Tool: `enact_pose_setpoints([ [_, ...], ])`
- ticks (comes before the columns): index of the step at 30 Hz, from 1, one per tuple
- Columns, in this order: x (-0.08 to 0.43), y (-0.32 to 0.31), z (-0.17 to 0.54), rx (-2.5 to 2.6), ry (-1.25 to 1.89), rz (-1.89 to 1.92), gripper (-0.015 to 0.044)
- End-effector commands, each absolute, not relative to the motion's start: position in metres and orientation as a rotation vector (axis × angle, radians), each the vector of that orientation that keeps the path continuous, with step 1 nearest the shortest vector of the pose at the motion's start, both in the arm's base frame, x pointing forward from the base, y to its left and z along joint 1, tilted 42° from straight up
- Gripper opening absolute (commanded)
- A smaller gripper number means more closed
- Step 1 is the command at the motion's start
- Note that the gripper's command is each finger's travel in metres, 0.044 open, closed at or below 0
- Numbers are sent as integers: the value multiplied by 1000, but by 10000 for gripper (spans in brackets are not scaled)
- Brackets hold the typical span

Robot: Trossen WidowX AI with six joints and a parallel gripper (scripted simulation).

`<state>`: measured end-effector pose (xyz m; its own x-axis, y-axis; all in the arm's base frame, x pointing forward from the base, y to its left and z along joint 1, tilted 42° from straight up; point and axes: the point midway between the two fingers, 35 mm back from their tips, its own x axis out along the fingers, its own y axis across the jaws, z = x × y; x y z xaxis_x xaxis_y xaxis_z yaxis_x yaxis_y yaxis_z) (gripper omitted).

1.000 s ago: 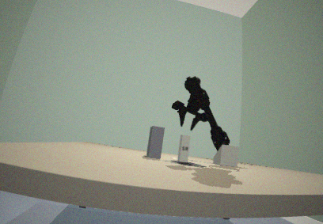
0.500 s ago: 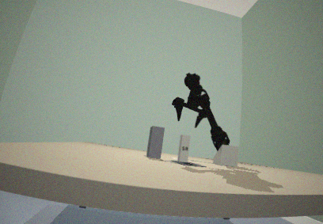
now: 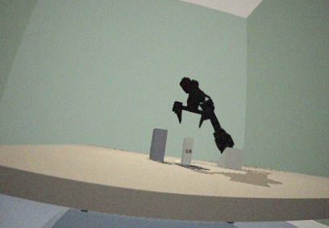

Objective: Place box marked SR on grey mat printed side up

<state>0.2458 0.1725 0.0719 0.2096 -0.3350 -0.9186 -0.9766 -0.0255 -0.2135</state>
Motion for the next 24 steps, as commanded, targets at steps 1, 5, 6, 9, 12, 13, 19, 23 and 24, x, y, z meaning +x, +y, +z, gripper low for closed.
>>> enact_pose_setpoints([
  [1,245,171,71,-1509,1287,860,440],
  [5,245,168,71,-1394,1271,868,440],
  [6,245,167,71,-1360,1265,870,440],
  [9,245,164,71,-1259,1244,876,440],
  [12,245,162,72,-1163,1219,880,440],
  [13,246,162,73,-1131,1209,882,440],
  [19,246,161,74,-1086,1194,884,440],
  [23,246,160,74,-1065,1189,884,440],
  [24,246,159,74,-1040,1182,885,440],
])
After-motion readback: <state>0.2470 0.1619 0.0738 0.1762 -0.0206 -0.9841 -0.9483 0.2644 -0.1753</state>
